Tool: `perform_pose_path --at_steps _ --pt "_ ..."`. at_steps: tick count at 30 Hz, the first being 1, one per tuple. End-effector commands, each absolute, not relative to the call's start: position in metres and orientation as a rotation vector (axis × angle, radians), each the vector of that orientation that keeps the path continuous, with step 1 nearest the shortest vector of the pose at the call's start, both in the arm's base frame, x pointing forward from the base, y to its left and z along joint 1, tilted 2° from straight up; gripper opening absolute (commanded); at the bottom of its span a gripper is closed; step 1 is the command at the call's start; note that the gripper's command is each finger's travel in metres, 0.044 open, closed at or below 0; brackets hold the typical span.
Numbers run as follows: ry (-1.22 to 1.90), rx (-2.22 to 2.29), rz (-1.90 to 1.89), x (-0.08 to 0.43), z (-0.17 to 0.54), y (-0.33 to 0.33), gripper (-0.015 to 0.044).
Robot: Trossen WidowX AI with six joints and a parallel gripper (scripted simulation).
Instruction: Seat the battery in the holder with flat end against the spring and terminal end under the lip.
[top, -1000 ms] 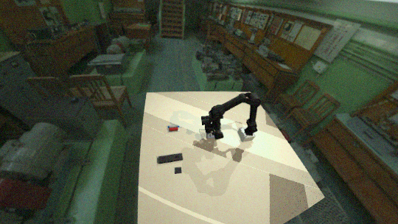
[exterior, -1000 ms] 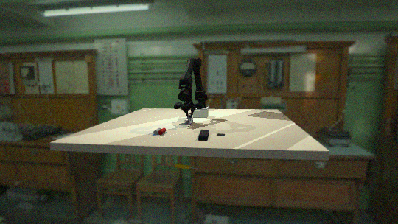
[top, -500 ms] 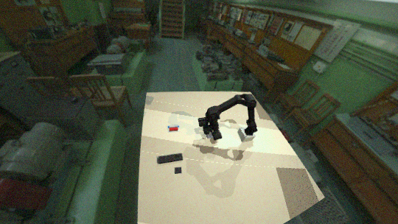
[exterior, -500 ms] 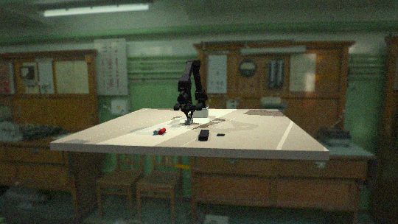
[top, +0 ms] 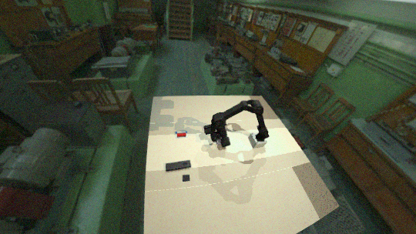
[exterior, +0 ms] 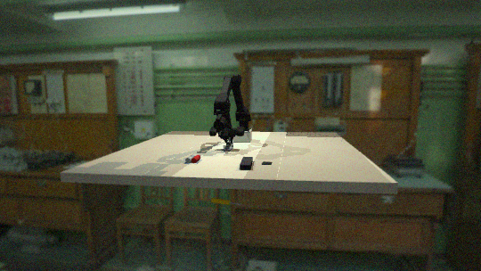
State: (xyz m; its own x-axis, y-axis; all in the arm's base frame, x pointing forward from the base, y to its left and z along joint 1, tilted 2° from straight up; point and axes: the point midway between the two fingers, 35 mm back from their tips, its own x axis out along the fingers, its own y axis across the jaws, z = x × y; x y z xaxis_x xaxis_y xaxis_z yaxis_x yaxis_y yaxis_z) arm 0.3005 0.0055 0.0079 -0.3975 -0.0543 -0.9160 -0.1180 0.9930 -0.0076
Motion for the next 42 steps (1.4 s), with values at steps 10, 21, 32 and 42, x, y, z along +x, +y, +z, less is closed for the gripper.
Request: perform_pose_path --at_steps 10,21,32,42 --pt "2.031 -0.122 0.059 0.305 0.005 0.005 0.0080" --pt "2.030 -0.116 0.062 0.313 0.004 0.006 0.0080" --pt "2.031 -0.112 0.063 0.319 0.004 0.007 0.0080" --pt "2.034 -0.110 0.065 0.324 0.004 0.007 0.0080"
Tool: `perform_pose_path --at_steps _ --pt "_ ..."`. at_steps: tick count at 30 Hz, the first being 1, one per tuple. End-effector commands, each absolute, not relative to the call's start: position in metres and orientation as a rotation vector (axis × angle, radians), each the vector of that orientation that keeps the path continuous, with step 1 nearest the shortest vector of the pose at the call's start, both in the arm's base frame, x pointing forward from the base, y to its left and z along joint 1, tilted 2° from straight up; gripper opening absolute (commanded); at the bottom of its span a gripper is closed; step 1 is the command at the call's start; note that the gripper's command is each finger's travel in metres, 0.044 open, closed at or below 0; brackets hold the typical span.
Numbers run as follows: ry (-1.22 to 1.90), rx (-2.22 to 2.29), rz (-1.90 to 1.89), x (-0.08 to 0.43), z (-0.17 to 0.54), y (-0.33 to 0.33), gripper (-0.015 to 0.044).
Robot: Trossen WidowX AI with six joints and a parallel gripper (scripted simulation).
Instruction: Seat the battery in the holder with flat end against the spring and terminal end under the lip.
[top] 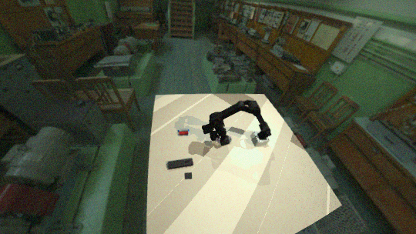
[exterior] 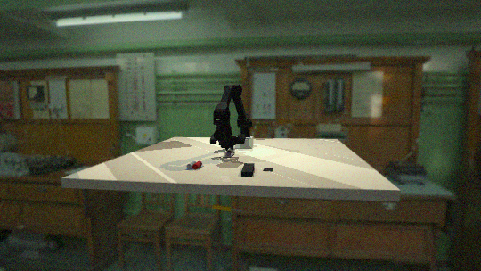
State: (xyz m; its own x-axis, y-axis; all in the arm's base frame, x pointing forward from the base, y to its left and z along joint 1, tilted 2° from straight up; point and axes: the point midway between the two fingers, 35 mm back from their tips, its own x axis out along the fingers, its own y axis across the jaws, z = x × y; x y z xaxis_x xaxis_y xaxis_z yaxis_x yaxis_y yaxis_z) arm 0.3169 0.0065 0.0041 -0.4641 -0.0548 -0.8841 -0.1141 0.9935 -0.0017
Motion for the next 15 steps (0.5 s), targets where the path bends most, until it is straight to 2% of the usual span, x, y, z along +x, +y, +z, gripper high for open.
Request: perform_pose_path --at_steps 1,15 --pt "2.034 -0.110 0.066 0.3242 0.0039 0.0073 0.0080" --pt "2.038 -0.109 0.068 0.3276 0.0041 0.0077 0.0080"
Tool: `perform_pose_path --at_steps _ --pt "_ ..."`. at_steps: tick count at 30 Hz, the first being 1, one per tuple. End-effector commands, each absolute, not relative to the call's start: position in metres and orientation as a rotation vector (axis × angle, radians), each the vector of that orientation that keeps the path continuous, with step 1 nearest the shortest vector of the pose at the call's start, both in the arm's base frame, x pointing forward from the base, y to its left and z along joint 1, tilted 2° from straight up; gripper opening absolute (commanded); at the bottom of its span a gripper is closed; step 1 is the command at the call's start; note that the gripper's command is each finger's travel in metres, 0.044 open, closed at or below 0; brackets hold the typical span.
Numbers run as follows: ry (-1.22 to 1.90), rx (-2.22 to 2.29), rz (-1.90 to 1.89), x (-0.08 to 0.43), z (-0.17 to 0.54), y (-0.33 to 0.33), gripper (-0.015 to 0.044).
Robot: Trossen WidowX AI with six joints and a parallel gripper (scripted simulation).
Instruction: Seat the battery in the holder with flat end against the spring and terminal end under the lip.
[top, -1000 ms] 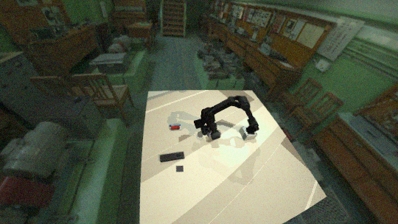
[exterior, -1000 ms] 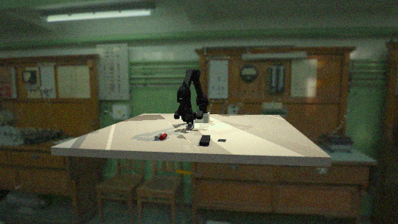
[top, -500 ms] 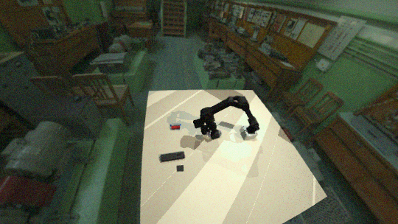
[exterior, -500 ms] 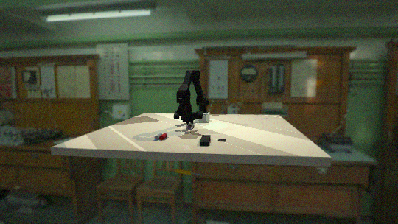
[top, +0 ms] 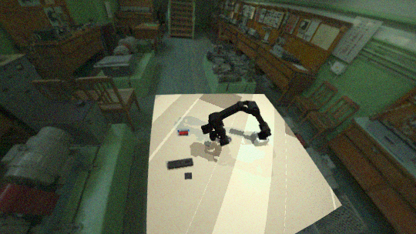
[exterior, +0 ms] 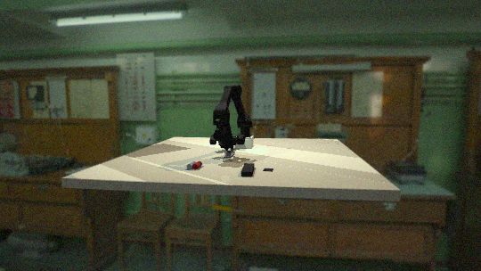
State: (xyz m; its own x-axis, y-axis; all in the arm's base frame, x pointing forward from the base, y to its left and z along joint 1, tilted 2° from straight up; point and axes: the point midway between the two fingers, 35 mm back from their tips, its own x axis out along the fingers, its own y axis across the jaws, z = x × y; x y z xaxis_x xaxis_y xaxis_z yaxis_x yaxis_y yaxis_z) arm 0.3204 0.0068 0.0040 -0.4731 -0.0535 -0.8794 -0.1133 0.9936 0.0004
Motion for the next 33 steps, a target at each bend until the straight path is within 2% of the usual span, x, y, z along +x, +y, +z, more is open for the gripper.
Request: perform_pose_path --at_steps 1,33 --pt "2.038 -0.109 0.068 0.3276 0.0041 0.0077 0.0080" --pt "1.964 -0.102 0.075 0.3265 0.0011 0.0072 0.0080"
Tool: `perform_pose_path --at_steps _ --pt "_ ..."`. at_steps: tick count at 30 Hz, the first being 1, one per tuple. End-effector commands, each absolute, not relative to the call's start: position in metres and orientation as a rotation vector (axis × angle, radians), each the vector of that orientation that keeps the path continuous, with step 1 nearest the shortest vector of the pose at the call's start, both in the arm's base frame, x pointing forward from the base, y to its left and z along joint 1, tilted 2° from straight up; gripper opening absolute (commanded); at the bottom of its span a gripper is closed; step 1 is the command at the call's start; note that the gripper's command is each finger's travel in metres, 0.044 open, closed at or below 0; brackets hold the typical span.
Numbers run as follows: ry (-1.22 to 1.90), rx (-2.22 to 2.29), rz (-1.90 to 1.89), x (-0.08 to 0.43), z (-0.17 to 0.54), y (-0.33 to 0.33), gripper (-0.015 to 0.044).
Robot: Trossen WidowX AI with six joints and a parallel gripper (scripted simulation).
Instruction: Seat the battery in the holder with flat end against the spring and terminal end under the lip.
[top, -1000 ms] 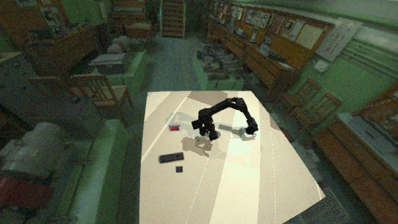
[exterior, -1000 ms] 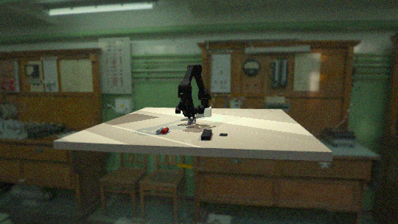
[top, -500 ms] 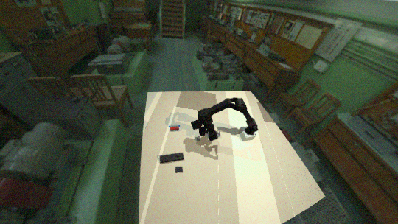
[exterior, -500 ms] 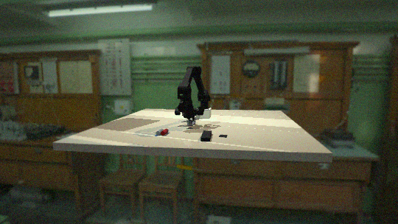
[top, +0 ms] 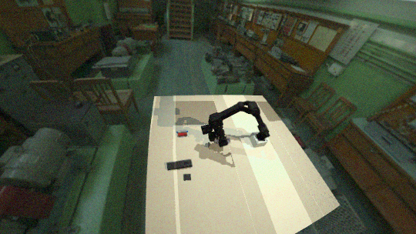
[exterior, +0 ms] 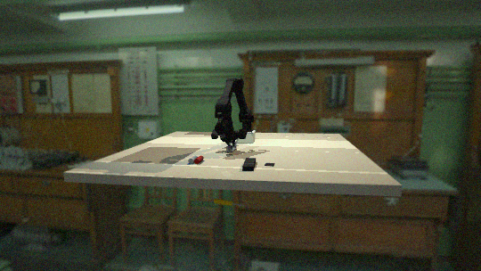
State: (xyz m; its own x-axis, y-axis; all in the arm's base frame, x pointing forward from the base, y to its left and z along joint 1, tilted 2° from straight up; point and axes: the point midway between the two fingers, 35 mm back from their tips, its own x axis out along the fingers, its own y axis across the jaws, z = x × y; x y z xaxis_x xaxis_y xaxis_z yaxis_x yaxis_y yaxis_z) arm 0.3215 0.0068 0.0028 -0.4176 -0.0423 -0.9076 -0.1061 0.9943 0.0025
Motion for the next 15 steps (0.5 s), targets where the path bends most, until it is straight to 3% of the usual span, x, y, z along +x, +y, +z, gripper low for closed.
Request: perform_pose_path --at_steps 1,15 --pt "1.959 -0.102 0.075 0.3264 0.0009 0.0072 0.0080" --pt "1.894 -0.098 0.080 0.3247 -0.0013 0.0069 0.0080"
